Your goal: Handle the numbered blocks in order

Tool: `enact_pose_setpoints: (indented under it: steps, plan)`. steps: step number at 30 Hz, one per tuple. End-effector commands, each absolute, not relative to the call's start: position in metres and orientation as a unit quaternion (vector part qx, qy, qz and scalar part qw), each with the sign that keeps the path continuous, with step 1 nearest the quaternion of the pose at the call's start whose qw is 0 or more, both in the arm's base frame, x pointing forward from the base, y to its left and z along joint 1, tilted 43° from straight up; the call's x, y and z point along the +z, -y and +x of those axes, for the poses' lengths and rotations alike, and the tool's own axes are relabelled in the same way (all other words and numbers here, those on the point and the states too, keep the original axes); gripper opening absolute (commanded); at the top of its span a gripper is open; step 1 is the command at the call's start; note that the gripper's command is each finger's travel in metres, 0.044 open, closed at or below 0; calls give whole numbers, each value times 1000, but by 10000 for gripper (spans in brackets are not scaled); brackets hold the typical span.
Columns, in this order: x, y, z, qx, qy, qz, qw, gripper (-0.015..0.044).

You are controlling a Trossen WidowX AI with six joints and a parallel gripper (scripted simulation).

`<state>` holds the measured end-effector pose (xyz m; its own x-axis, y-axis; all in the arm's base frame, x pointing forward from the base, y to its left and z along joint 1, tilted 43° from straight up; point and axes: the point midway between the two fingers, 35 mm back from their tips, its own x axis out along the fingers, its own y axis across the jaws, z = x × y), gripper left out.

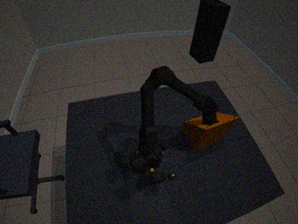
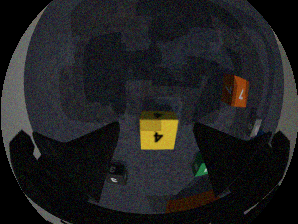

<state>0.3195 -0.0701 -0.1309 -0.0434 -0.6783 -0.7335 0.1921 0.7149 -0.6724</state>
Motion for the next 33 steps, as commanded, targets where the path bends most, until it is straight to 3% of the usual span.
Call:
enact_pose_setpoints:
  steps: [1,9,15,20,28,33]
  plan:
    - [-131,71,319,-327,-645,-192,664,400]
    - [-105,46,321,-326,-645,-191,664,400]
    - [-48,-8,325,-325,-645,-190,665,242]
    - [-46,-10,325,-325,-645,-190,665,120]
    - [-43,-7,326,-325,-646,-190,665,120]
    - [11,52,343,-326,-645,-191,664,120]
